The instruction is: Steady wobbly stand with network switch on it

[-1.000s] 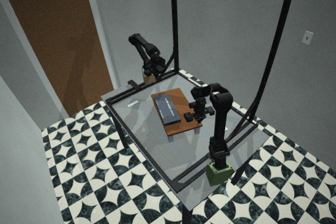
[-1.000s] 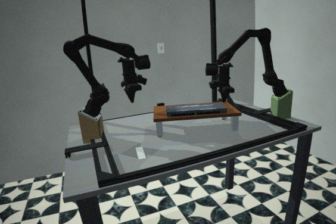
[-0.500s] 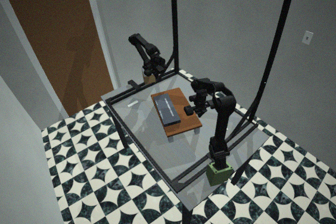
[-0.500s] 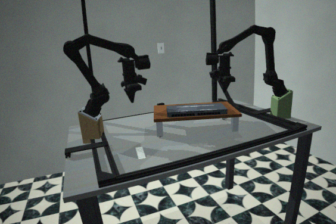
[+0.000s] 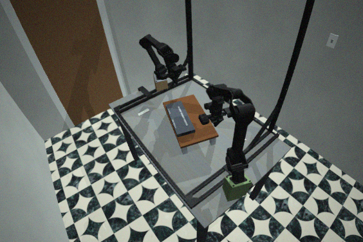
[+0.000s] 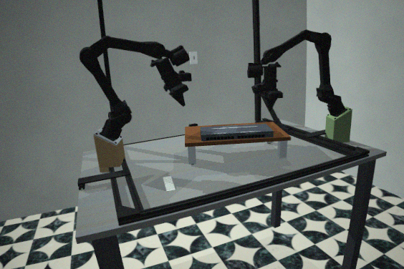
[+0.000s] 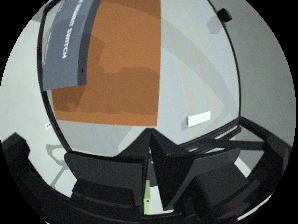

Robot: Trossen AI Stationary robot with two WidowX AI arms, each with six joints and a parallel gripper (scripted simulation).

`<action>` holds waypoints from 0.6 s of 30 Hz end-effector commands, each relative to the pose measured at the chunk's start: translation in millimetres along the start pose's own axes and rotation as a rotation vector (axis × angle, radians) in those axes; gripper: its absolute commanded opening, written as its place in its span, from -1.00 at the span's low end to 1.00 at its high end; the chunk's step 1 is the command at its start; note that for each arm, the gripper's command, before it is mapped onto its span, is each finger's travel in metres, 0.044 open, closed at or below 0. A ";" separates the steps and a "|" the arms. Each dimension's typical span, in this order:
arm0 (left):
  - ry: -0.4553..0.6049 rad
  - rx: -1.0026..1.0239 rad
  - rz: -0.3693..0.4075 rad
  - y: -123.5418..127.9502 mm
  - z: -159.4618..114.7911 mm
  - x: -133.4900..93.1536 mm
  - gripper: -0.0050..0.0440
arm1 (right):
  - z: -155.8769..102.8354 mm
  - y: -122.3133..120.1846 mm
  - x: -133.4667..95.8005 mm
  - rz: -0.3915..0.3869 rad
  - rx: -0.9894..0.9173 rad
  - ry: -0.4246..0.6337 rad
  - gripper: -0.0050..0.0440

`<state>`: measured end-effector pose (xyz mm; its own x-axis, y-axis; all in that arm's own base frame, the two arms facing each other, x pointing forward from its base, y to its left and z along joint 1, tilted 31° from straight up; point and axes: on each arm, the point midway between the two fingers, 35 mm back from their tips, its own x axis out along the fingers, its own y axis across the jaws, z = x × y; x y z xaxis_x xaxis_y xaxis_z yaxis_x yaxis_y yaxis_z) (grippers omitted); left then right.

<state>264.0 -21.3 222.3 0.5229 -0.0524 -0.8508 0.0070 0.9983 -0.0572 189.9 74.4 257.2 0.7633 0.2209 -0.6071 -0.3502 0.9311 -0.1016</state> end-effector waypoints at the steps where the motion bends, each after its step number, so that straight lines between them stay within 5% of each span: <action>1: 0.001 0.000 0.000 0.0 -0.2 0.5 -0.80 | 68.9 1.0 -8.9 0.018 0.033 -0.194 -0.80; 8: 0.000 0.000 0.000 0.0 0.0 0.0 -0.80 | 71.2 -0.4 -17.8 0.017 0.038 -0.226 -0.80; 18: 0.000 0.000 0.000 0.0 0.0 0.0 -0.80 | 215.0 -8.1 -98.9 0.055 0.109 -0.741 -0.80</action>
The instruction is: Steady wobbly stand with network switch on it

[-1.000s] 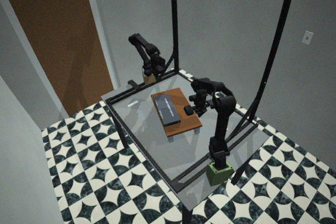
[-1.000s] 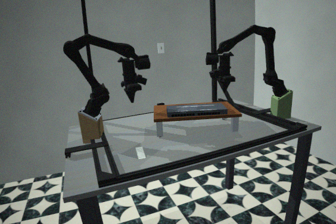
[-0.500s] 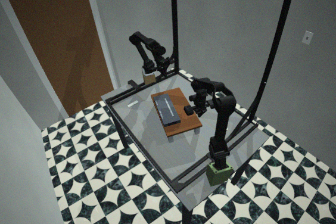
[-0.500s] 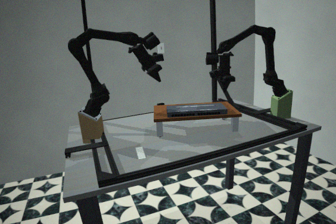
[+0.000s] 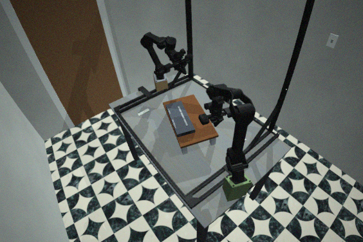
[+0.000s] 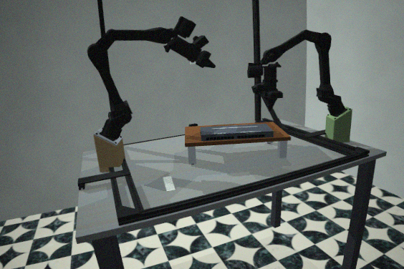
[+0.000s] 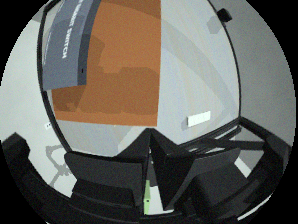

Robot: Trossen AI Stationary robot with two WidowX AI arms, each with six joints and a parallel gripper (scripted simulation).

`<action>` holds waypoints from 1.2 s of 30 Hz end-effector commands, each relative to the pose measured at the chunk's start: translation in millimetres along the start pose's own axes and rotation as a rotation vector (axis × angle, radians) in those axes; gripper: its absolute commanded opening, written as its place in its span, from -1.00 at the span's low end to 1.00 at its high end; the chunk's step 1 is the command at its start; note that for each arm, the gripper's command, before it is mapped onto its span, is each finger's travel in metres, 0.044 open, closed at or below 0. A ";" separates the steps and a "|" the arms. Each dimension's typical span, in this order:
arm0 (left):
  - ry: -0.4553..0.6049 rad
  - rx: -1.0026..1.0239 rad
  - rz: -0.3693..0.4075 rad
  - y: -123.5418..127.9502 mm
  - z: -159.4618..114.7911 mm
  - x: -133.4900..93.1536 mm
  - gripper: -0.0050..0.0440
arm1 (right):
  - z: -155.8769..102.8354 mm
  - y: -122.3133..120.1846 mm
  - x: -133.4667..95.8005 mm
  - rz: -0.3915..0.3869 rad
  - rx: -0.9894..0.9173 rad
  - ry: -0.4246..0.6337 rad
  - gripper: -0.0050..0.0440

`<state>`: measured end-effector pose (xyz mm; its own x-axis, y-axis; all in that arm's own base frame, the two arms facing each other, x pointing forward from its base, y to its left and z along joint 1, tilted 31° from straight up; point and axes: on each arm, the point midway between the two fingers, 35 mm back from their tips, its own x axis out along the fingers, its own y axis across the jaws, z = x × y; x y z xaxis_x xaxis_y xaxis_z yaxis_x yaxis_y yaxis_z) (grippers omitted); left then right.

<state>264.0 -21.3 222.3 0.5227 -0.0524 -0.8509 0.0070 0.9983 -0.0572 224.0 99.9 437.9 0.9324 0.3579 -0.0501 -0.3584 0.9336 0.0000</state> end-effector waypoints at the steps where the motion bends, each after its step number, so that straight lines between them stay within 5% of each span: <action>1: 0.000 0.000 0.000 0.0 0.0 0.0 -0.80 | 50.0 3.4 9.5 0.014 0.016 -0.135 -0.80; 7: 0.000 0.000 0.000 0.0 0.0 0.0 -0.80 | 56.3 2.1 -1.0 0.013 0.022 -0.170 -0.80; 17: 0.000 0.000 0.000 0.0 0.0 0.0 -0.80 | 207.6 3.0 -44.6 0.053 0.073 -0.693 -0.80; 23: 0.000 0.000 0.000 0.0 0.0 0.0 -0.80 | 207.6 3.0 -44.6 0.053 0.073 -0.693 -0.80; 34: 0.000 0.000 0.000 0.0 0.0 0.0 -0.80 | 320.2 -4.3 -152.1 0.087 0.108 -1.288 -0.80; 36: 0.000 0.000 0.000 0.0 0.0 0.0 -0.80 | 320.2 -4.3 -152.1 0.087 0.108 -1.288 -0.80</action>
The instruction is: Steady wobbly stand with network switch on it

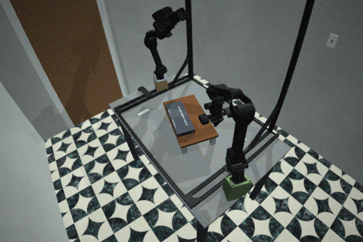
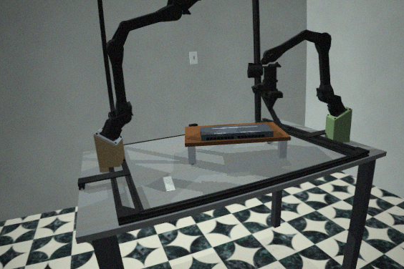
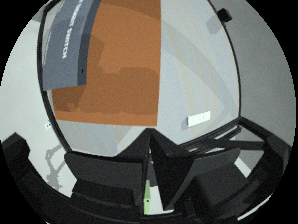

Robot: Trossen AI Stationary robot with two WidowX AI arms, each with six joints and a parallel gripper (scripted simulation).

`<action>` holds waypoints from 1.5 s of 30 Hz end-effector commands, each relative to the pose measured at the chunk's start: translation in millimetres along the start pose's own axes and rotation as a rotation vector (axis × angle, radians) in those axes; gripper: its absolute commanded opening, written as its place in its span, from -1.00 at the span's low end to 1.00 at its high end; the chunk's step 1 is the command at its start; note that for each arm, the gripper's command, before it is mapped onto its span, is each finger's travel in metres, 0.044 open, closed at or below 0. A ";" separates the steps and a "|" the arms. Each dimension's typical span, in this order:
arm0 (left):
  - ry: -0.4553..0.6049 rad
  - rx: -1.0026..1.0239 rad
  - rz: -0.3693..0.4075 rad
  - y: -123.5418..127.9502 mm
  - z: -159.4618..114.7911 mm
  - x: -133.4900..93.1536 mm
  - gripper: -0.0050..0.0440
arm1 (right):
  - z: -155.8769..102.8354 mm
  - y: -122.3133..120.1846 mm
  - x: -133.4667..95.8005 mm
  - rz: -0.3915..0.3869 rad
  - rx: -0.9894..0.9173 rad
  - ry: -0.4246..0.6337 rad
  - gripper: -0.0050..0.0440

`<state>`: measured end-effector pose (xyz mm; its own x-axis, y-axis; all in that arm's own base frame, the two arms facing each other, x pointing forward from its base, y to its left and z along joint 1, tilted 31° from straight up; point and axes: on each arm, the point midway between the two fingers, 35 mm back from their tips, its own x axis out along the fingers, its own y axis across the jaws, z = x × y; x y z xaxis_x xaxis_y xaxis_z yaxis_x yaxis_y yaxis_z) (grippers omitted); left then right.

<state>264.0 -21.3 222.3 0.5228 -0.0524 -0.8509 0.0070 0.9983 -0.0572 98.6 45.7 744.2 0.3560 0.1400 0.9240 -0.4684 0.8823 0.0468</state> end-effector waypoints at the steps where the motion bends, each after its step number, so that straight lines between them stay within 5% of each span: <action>1: 0.000 0.000 0.000 0.0 0.0 0.0 -0.80 | 7.2 2.4 19.8 0.009 -0.001 -0.061 -0.80; 5: 0.000 0.000 0.000 0.0 0.0 0.0 -0.80 | 20.3 1.7 10.1 0.008 0.003 -0.087 -0.80; 15: 0.000 0.000 0.000 0.0 0.0 0.0 -0.80 | 104.7 8.9 20.7 0.048 0.004 -0.529 -0.80; 21: 0.000 0.000 0.000 0.0 0.0 0.0 -0.80 | 104.7 8.9 20.7 0.048 0.004 -0.529 -0.80; 32: 0.000 0.000 0.000 0.0 0.0 0.0 -0.80 | 107.7 -1.8 20.0 -0.025 -0.571 -0.528 -0.80; 38: 0.000 0.000 0.000 0.0 0.0 0.0 -0.80 | 107.7 -1.8 20.0 -0.025 -0.571 -0.528 -0.80; 45: 0.000 0.000 0.000 0.0 0.0 0.0 -0.80 | 15.8 -45.6 35.3 -0.108 -0.551 -0.145 -0.80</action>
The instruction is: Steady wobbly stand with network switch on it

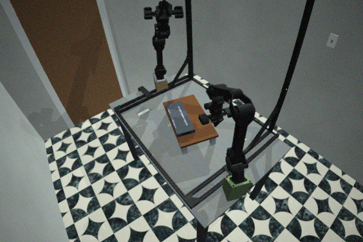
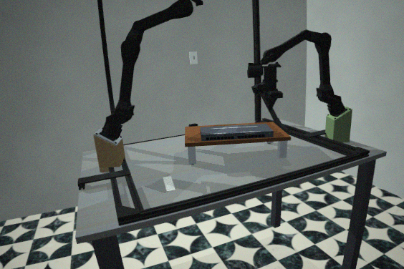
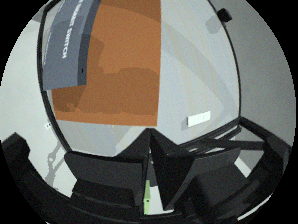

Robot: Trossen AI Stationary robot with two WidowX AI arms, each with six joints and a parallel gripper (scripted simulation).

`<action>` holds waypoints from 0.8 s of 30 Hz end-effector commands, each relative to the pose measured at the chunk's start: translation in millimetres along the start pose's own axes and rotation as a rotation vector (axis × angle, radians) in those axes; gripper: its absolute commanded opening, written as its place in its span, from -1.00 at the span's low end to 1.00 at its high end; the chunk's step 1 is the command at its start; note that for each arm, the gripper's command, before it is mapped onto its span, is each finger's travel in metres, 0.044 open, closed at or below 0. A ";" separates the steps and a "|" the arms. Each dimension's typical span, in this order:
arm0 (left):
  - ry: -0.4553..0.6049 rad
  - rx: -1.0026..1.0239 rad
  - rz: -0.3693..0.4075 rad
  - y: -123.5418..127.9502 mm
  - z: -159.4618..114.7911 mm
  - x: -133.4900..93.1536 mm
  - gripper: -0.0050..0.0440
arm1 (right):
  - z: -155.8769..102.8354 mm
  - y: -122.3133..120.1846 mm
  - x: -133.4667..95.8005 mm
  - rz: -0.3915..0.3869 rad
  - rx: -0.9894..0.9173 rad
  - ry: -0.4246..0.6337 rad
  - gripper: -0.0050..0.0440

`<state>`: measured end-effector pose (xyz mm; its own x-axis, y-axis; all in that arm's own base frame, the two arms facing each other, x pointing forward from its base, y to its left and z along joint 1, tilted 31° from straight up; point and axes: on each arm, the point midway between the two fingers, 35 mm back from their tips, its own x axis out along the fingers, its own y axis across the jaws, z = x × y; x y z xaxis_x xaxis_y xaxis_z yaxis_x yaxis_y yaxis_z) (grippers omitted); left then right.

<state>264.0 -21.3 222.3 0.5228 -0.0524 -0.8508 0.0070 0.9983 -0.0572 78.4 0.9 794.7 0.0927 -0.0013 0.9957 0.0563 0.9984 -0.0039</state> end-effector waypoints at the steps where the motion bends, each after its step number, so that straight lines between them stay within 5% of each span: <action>1: 0.000 0.000 0.000 0.0 0.0 0.0 -0.80 | -57.2 6.0 -14.6 0.026 -0.018 0.209 -0.80; 4: 0.000 0.000 0.000 0.0 0.0 0.0 -0.80 | -101.1 9.0 -32.7 0.045 -0.028 0.374 -0.80; 11: 0.000 0.000 0.000 0.0 0.0 0.0 -0.80 | -115.9 9.2 -34.6 0.044 -0.023 0.404 -0.80; 21: 0.000 0.000 0.000 0.0 0.0 0.0 -0.80 | -225.8 13.2 -129.0 0.096 -0.043 0.905 -0.80; 24: 0.000 0.000 0.000 0.0 0.0 0.0 -0.80 | -225.8 13.2 -129.0 0.096 -0.043 0.905 -0.80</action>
<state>264.0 -21.3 222.3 0.5228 -0.0524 -0.8508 0.0070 0.9983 -0.0572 293.2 1.5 655.2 0.8261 0.0179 0.5632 0.0429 0.9946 -0.0944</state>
